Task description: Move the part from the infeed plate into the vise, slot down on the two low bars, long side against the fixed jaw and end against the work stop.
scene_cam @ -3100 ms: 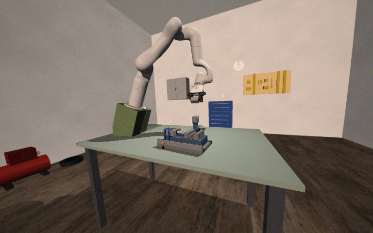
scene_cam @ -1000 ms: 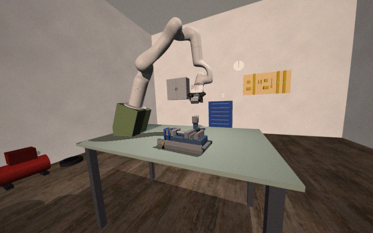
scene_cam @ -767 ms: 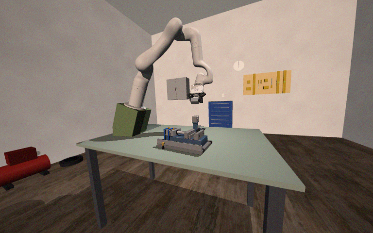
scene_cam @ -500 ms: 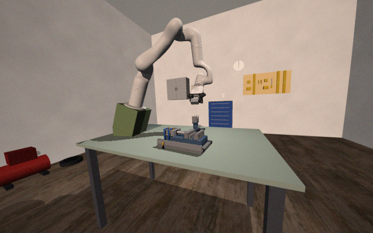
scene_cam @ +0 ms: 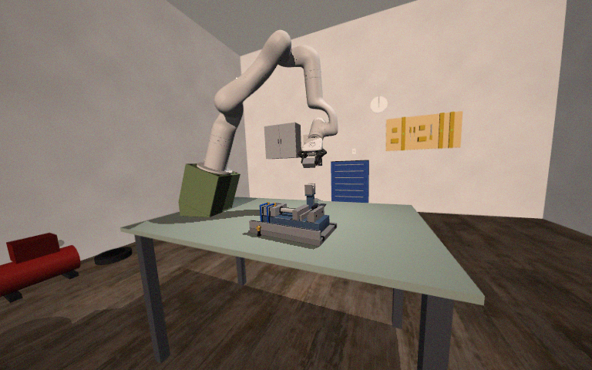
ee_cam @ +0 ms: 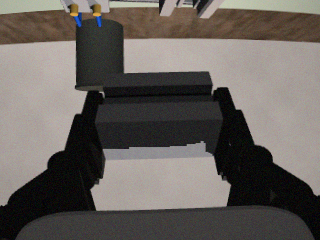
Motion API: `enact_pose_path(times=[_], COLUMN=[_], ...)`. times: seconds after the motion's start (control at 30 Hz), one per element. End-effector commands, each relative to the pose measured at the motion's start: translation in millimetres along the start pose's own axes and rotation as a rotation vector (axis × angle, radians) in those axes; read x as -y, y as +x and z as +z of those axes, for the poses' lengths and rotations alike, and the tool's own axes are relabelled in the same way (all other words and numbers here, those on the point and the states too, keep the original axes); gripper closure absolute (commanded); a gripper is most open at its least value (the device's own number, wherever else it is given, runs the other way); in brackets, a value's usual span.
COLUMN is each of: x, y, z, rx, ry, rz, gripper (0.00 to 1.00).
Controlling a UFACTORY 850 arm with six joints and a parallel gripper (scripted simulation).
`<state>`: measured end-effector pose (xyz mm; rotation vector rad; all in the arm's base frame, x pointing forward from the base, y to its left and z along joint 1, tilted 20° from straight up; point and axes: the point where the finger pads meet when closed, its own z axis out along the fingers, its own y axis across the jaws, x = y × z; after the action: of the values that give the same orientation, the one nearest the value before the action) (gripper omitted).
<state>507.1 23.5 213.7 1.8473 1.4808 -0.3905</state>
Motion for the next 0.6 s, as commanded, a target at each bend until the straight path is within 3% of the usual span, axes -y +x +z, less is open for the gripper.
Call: enact_pose_path(times=[0.0,0.57], x=[-1,-1], y=[2,12], z=[1.4,11.9], rx=[0.0,0.0], ry=[-0.001,-0.001], rz=[0.001,0.001], gripper=[1.0,1.0])
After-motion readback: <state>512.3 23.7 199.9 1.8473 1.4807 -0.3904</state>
